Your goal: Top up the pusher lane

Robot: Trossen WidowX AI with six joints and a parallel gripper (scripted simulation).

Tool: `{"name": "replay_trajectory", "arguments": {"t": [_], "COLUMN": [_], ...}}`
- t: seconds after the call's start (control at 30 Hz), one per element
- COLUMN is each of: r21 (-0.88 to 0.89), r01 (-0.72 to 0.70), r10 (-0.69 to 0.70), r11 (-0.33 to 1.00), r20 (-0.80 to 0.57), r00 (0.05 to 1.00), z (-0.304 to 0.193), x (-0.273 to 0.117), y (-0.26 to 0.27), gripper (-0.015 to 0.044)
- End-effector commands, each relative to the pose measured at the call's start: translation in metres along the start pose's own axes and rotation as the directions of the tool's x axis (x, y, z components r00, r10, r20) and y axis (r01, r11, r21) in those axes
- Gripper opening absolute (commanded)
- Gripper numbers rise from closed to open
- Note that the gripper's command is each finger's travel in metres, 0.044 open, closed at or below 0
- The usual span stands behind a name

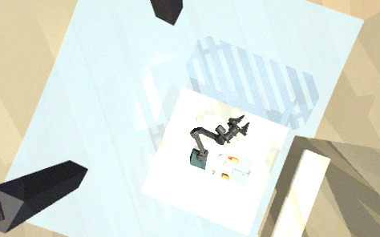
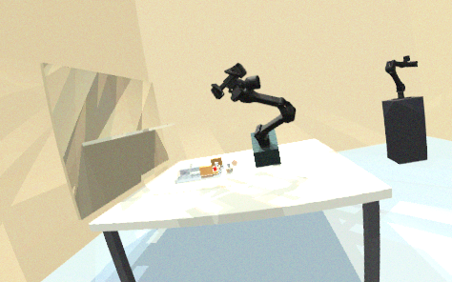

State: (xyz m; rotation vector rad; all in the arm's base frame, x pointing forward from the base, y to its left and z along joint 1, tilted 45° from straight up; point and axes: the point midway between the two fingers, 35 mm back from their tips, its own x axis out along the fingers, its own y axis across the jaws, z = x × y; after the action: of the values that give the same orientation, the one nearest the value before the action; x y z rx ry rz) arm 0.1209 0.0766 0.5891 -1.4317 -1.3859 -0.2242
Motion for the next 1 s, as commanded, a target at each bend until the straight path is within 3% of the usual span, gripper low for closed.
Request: {"name": "replay_trajectory", "arguments": {"t": [0.0,0.1,0.4,0.7,0.97], "r21": [0.008,0.126,0.543,0.888,0.995], "r01": [-0.001,-0.023,-0.238,-0.255,-0.041], "r10": [0.001,0.031,0.376,0.71,0.913], "r11": [1.0,0.992,0.805,0.383,-0.086], "r20": [-0.005,-0.068,-0.157,-0.106,0.095], "r00": [1.0,0.997,0.913,0.696,0.396], "z": [-0.001,-0.019,-0.061,-0.066,-0.028], "x": [0.0,-0.002,-0.026,-0.091,-0.176], "y": [0.002,0.029,0.153,0.279,0.374], "gripper": [0.0426,0.044,0.044,0.044,0.044]}}
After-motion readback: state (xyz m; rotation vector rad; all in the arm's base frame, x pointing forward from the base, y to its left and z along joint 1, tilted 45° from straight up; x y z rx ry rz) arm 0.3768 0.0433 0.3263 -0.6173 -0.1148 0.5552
